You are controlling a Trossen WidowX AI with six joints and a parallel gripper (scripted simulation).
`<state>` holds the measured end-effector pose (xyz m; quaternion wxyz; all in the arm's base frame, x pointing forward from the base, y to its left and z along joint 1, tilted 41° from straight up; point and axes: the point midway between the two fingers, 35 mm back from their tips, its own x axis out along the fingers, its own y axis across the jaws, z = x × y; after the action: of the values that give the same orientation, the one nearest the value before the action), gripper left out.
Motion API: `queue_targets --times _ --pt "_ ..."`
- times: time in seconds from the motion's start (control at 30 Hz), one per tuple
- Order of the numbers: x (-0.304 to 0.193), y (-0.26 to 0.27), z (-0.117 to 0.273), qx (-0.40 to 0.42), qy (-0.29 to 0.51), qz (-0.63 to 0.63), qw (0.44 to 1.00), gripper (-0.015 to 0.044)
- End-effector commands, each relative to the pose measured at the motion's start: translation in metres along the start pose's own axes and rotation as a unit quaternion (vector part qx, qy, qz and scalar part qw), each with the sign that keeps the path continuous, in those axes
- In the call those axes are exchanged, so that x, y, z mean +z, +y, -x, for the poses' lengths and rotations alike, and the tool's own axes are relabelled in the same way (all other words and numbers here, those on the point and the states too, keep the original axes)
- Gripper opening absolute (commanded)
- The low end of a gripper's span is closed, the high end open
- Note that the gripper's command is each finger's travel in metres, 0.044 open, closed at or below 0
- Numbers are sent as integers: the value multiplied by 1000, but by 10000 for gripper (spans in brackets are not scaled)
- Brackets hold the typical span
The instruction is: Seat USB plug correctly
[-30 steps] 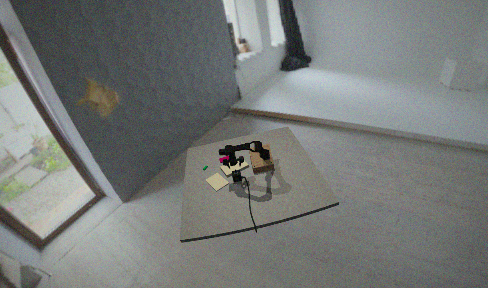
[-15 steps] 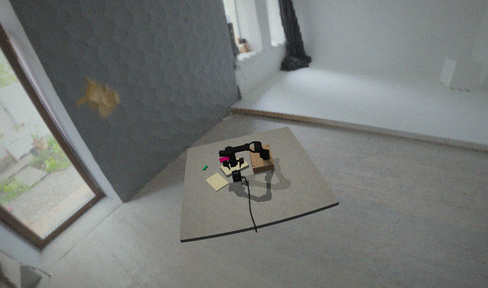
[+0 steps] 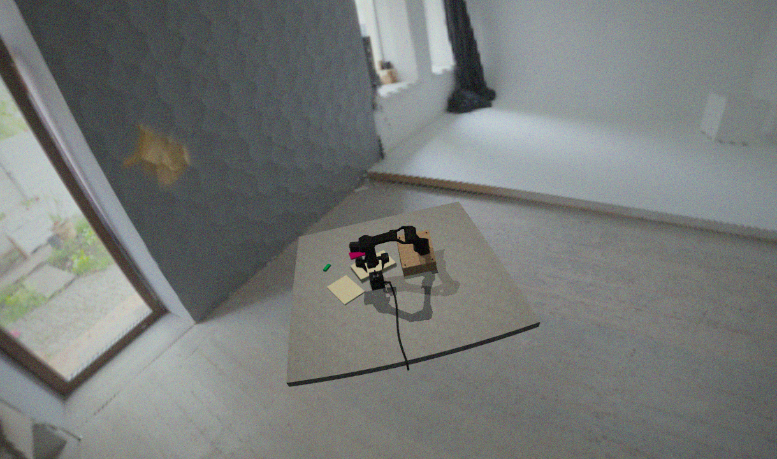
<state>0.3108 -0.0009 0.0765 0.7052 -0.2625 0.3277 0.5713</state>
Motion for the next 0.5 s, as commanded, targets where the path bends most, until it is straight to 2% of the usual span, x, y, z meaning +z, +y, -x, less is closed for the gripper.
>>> queue_targets --times 0.0,0.47 --pt "0 0 0 0 0 0 1000 387" --pt "0 0 0 0 0 0 1000 20"
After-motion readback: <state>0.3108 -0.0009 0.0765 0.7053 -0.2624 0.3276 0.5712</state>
